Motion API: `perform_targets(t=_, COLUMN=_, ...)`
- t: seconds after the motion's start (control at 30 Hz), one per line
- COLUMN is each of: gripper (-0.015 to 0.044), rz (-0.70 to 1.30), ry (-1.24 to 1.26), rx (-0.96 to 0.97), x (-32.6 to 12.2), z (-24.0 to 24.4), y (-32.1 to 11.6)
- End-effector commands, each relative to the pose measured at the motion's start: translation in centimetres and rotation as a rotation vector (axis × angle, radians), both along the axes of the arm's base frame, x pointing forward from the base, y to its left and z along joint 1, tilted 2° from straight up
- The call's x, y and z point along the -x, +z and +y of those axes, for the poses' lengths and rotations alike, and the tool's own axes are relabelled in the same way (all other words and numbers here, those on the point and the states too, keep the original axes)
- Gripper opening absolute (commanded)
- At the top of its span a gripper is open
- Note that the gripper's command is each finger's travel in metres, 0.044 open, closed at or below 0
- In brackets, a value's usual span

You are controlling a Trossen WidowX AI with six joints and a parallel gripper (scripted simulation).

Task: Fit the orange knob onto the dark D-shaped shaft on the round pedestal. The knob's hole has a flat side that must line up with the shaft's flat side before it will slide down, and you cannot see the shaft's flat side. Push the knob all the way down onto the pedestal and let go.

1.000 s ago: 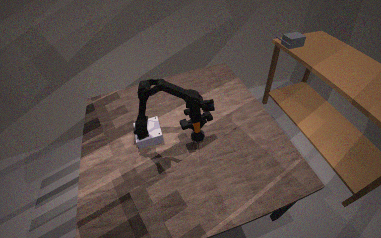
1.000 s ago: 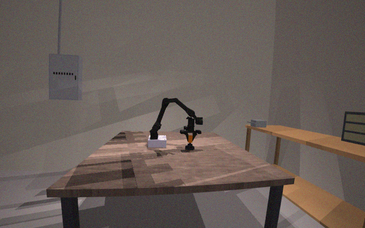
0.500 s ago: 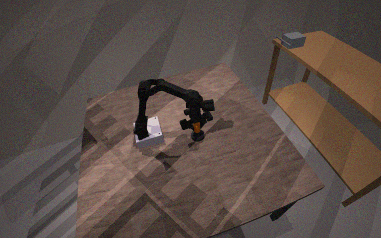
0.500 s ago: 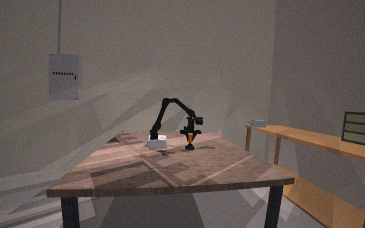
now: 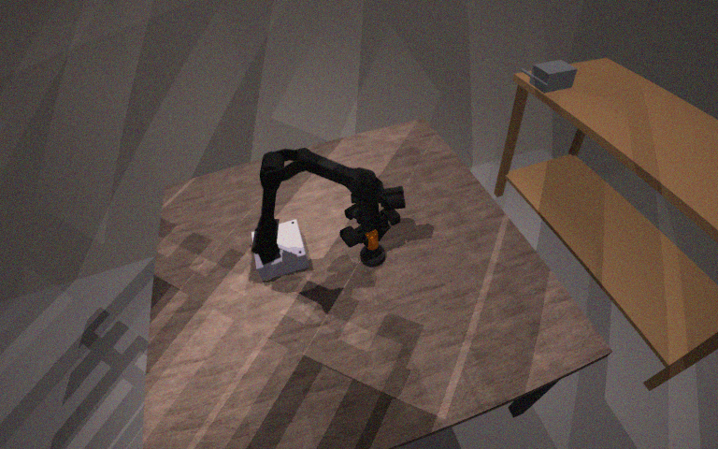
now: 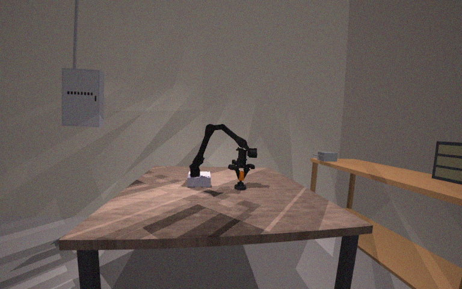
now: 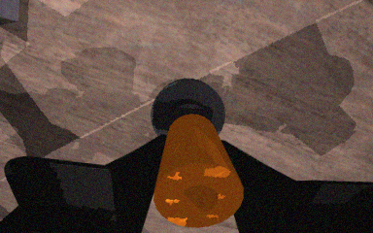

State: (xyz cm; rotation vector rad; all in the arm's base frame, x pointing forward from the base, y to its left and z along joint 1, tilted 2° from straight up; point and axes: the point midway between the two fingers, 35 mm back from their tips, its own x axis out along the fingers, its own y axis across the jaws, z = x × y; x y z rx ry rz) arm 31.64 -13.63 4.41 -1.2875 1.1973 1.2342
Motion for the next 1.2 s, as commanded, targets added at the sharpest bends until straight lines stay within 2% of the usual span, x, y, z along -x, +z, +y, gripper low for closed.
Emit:
perform_targets(t=0.0, gripper=0.0, rz=0.003, ry=0.045, rx=0.002, x=0.06, z=0.01, y=-0.21)
perform_targets(t=0.83, gripper=0.0, rz=0.003, ry=0.045, rx=0.002, x=-0.05, z=-0.05, y=0.14)
perform_targets(t=1.07, gripper=0.0, rz=0.01, ry=0.244, rx=0.003, x=-0.01, z=-0.02, y=-0.04)
perform_targets(t=1.17, gripper=0.0, rz=0.01, ry=0.254, rx=0.003, x=0.04, z=0.01, y=-0.2)
